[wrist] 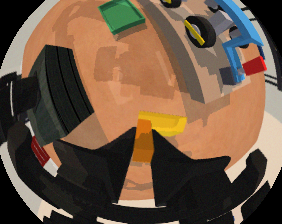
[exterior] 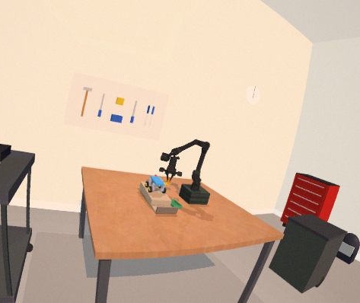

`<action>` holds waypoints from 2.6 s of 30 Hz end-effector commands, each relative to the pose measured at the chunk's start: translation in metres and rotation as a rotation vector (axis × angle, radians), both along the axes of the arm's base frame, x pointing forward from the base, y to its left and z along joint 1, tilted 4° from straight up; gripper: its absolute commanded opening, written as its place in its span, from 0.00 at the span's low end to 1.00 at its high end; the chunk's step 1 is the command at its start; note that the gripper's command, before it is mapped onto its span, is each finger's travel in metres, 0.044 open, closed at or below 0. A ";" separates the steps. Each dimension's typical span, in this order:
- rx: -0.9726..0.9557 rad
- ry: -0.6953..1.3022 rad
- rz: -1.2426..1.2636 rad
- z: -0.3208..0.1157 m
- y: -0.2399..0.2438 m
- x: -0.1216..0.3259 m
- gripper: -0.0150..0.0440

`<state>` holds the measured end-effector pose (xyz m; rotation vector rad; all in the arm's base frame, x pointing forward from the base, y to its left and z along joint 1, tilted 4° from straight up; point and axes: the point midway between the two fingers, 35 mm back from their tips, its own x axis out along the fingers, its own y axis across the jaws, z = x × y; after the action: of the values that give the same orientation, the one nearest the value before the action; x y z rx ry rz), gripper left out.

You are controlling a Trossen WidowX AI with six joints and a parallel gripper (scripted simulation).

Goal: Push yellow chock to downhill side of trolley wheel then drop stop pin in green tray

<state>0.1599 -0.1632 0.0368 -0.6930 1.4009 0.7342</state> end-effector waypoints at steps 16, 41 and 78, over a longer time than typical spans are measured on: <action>-0.001 -0.006 0.005 0.061 -0.004 0.001 0.25; 0.017 0.019 -0.516 0.068 -0.004 0.002 0.25; 0.042 0.046 -1.059 0.068 0.049 0.027 0.25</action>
<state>0.1823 -0.1256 0.1051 0.1402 1.5377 -0.0655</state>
